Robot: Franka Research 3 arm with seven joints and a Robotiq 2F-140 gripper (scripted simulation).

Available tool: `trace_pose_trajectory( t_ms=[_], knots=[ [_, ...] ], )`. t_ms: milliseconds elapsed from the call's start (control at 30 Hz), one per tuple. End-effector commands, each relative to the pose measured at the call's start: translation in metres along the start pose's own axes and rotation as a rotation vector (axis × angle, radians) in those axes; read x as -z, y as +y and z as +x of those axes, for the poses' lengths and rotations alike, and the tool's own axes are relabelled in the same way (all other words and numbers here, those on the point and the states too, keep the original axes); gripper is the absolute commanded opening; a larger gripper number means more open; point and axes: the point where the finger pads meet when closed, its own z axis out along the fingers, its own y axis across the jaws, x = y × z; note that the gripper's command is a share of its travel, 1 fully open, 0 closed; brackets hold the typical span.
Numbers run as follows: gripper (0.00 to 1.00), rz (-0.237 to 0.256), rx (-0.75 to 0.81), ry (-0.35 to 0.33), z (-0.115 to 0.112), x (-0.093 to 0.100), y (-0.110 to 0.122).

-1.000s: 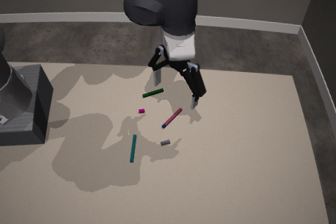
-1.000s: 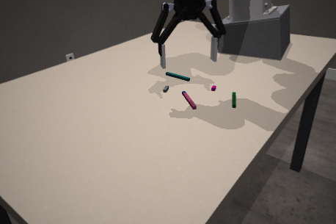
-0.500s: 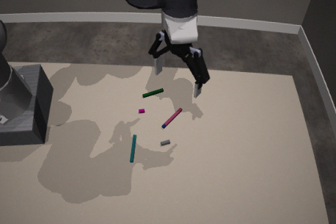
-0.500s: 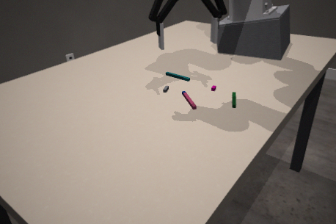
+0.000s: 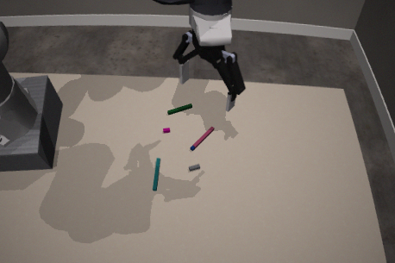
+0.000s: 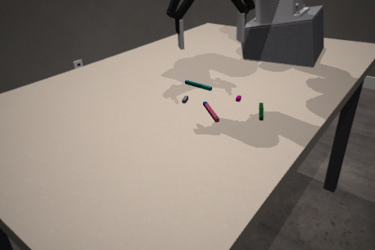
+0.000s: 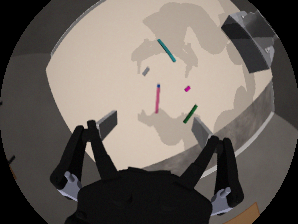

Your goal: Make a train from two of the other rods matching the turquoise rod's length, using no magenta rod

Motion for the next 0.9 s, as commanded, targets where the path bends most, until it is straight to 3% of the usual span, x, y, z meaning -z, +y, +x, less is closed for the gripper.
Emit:
trace_pose_trajectory(
  t_ms=[0,867],
  knots=[
    [1.0,-0.002,-0.01,0.004,0.0009,0.0003,0.0007],
    [1.0,-0.002,-0.01,0.004,0.0009,0.0003,0.0007]
  ],
)
